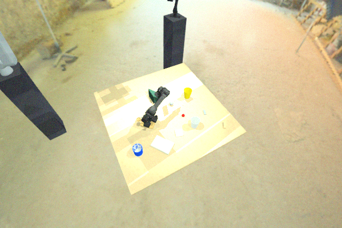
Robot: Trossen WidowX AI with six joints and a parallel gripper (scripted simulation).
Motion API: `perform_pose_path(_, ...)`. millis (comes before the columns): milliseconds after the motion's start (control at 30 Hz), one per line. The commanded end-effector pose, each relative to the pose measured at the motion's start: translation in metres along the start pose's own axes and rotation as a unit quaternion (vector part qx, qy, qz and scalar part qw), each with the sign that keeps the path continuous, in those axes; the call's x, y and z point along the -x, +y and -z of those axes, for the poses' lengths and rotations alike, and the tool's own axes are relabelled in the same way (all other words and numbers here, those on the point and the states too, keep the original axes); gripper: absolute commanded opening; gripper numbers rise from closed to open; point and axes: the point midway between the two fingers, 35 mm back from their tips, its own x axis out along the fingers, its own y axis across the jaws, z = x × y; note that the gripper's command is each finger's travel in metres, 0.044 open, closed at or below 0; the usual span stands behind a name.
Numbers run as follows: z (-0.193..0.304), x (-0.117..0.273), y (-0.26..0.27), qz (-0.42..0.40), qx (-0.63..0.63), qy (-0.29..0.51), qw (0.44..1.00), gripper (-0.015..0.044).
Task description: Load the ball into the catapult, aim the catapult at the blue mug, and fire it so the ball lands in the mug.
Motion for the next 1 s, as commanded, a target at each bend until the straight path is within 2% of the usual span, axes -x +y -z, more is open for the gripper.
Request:
perform_pose_path(0, 0.000, 0.018, -0.001, 0.001, 0.000, 0.000, 1.000, 0.0032)
perform_pose_path(33, 0.001, 0.031, -0.001, 0.001, 0.000, 0.001, 1.000, 0.0006)
perform_pose_path(133, 0.001, 0.050, 0.000, 0.001, 0.000, 0.001, 1.000, 0.0000)
perform_pose_path(267, 0.001, 0.049, 0.000, 0.001, -0.011, 0.001, 1.000, 0.0000)
perform_pose_path(567, 0.001, 0.048, -0.001, 0.000, -0.159, 0.000, 0.987, 0.0000)
perform_pose_path(967, 0.005, 0.046, -0.014, 0.000, -0.353, -0.001, 0.936, 0.0000)
